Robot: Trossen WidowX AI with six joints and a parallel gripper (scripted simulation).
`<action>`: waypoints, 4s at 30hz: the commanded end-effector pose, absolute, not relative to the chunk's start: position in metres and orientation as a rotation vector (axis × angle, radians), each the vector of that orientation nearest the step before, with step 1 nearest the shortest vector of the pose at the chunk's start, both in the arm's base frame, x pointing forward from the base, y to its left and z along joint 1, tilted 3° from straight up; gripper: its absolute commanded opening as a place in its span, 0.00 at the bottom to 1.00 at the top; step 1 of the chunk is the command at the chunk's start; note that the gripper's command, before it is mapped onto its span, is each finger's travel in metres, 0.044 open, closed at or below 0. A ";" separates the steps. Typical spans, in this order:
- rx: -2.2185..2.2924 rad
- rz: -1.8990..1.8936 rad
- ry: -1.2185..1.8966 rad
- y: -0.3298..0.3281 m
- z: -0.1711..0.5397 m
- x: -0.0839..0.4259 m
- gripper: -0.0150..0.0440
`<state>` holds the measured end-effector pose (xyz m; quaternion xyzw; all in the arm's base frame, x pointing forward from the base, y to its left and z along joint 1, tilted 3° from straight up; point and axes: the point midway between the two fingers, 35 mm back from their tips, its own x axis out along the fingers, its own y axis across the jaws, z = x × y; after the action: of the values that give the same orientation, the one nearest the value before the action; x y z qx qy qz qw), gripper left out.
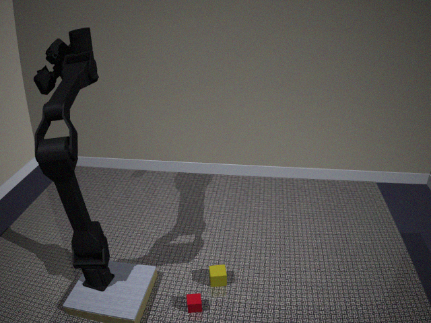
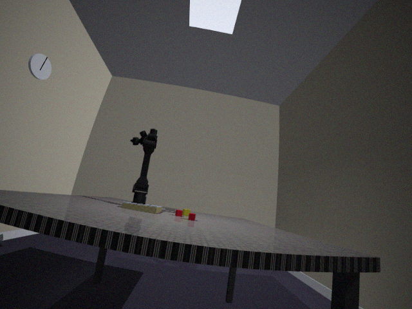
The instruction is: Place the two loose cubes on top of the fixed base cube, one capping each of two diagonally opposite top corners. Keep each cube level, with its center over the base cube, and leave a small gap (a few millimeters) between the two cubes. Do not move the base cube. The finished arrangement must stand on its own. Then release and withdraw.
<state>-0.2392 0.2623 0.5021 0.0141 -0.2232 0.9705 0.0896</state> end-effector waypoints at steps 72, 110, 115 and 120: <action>0.928 -0.912 1.412 0.017 0.122 0.255 0.70; 0.928 -0.912 1.412 0.021 0.021 0.252 0.70; 0.928 -0.912 1.412 0.021 0.013 0.252 0.70; 0.928 -0.912 1.412 0.021 0.012 0.251 0.57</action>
<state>0.2521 0.0212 0.0140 -0.3956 -0.6037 0.3864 -0.5743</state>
